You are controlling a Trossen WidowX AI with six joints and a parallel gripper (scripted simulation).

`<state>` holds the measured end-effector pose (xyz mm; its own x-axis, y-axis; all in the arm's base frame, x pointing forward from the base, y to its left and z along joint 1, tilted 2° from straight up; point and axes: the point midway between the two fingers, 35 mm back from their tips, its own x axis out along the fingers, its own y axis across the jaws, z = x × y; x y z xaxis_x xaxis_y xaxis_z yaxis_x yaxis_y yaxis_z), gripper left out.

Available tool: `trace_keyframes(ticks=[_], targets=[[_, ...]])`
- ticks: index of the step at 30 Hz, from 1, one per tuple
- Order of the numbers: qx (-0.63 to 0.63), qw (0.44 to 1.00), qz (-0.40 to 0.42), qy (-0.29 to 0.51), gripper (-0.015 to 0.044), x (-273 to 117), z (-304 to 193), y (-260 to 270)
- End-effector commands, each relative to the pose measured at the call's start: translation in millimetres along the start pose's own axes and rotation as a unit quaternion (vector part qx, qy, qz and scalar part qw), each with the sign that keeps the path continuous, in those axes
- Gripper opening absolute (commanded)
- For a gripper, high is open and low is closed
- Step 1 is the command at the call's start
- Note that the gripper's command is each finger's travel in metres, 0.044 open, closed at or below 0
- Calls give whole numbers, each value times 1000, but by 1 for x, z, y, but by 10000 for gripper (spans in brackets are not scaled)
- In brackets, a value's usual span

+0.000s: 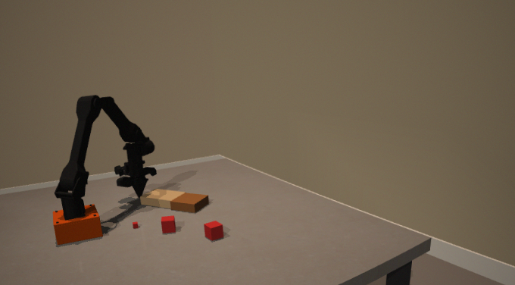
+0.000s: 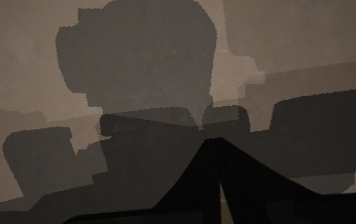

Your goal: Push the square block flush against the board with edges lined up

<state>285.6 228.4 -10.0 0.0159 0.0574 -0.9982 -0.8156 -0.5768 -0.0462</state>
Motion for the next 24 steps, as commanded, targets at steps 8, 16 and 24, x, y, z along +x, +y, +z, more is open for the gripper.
trace_keyframes(ticks=[8, 16, 24], targets=[[2, 1000, 3, 1, 0, 1, 17, 1], [2, 1000, 3, 1, 0, -54, 14, -1], [74, 997, -7, -4, 0, -52, 3, -16]])
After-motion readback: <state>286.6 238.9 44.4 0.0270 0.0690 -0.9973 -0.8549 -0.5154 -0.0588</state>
